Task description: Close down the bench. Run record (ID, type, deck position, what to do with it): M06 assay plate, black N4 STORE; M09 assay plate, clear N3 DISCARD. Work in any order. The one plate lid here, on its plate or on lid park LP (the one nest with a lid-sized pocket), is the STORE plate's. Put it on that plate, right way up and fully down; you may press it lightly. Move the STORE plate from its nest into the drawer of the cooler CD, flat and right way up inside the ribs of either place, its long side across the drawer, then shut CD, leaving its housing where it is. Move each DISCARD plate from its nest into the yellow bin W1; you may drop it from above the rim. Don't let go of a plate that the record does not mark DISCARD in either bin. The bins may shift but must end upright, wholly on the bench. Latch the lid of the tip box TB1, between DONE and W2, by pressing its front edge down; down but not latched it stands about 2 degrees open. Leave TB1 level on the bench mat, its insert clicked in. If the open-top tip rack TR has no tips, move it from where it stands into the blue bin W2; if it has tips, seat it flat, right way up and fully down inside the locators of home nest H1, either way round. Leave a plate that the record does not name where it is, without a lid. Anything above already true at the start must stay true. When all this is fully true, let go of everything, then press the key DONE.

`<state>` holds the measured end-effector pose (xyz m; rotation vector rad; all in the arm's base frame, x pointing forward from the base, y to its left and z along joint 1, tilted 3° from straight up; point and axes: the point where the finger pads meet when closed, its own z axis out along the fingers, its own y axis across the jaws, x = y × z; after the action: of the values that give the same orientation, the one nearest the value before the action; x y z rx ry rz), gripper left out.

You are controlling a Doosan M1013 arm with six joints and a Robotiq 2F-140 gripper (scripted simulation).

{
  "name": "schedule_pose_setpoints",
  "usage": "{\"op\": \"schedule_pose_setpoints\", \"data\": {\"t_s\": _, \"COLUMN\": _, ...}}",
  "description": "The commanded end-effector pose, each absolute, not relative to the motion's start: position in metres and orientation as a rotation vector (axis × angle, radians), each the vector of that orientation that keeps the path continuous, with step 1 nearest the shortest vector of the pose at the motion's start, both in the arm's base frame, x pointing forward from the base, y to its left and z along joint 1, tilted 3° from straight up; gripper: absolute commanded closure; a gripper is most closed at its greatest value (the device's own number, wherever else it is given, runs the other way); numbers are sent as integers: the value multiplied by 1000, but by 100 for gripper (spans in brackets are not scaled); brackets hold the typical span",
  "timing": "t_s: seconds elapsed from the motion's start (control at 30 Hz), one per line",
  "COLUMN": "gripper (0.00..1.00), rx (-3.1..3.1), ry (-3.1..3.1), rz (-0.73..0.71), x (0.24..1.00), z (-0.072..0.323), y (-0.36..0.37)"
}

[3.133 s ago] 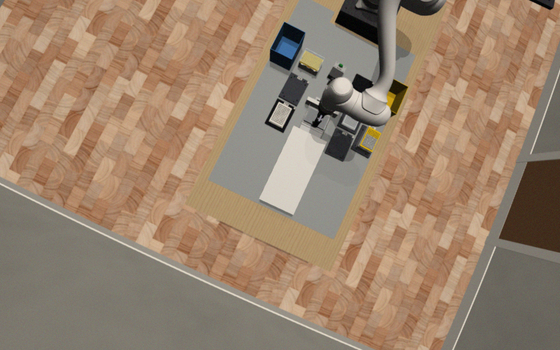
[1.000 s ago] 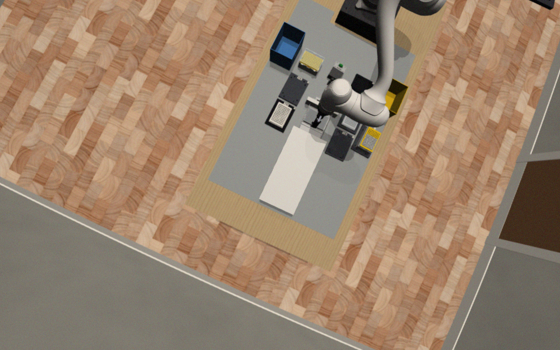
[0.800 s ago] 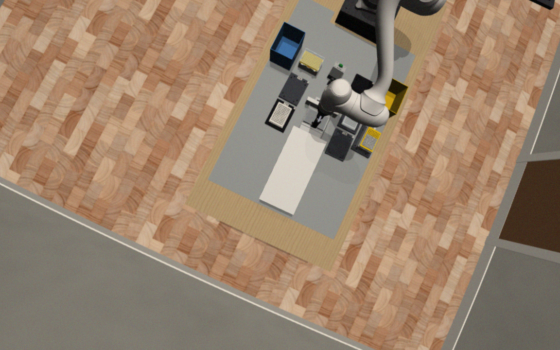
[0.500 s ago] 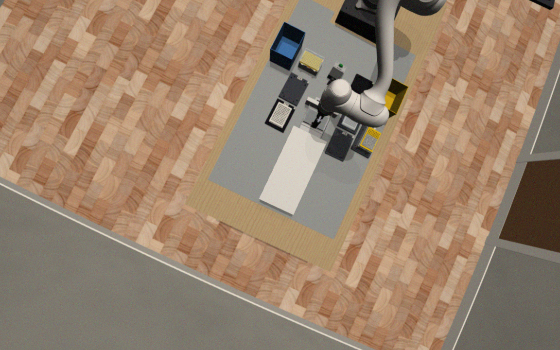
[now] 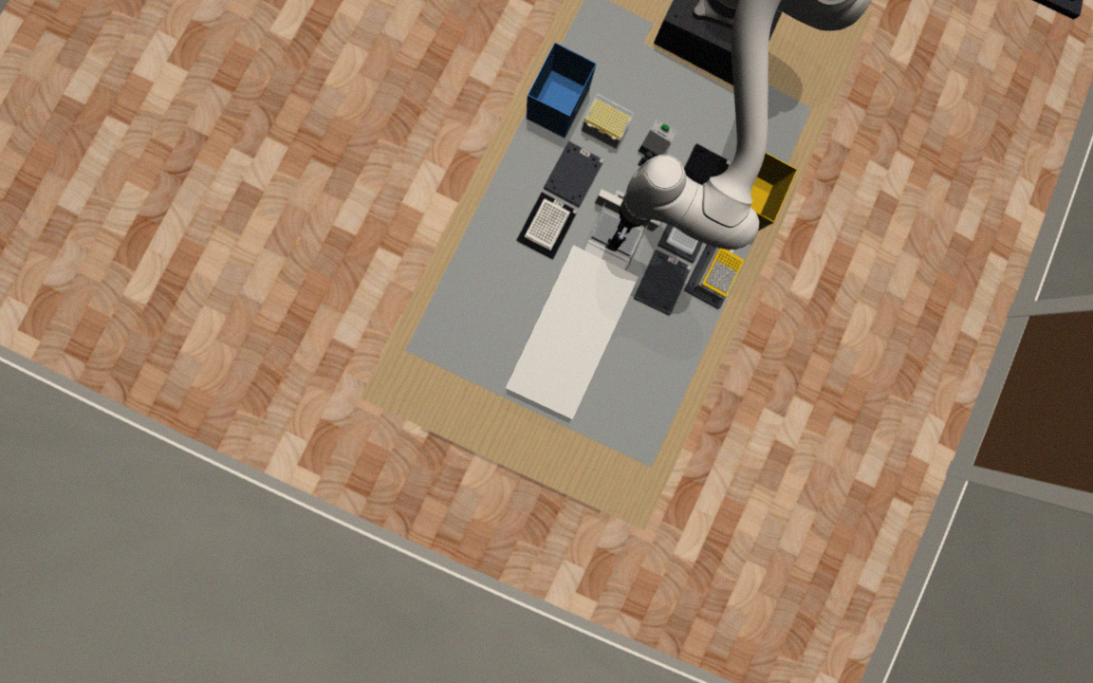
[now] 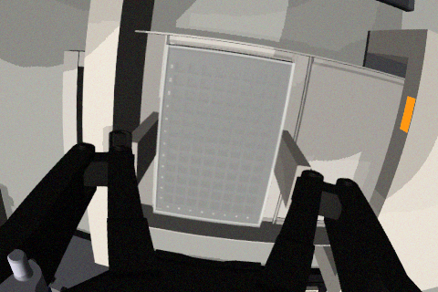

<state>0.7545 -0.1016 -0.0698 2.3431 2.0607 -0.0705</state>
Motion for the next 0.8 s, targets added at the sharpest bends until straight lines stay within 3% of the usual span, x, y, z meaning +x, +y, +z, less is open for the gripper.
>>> {"op": "schedule_pose_setpoints", "data": {"t_s": 0.0, "gripper": 100, "rx": 2344, "ry": 2061, "rz": -71, "x": 755, "z": -70, "y": -102}}
{"op": "schedule_pose_setpoints", "data": {"t_s": 0.77, "gripper": 100, "rx": 2344, "ry": 2061, "rz": -71, "x": 757, "z": -70, "y": -102}}
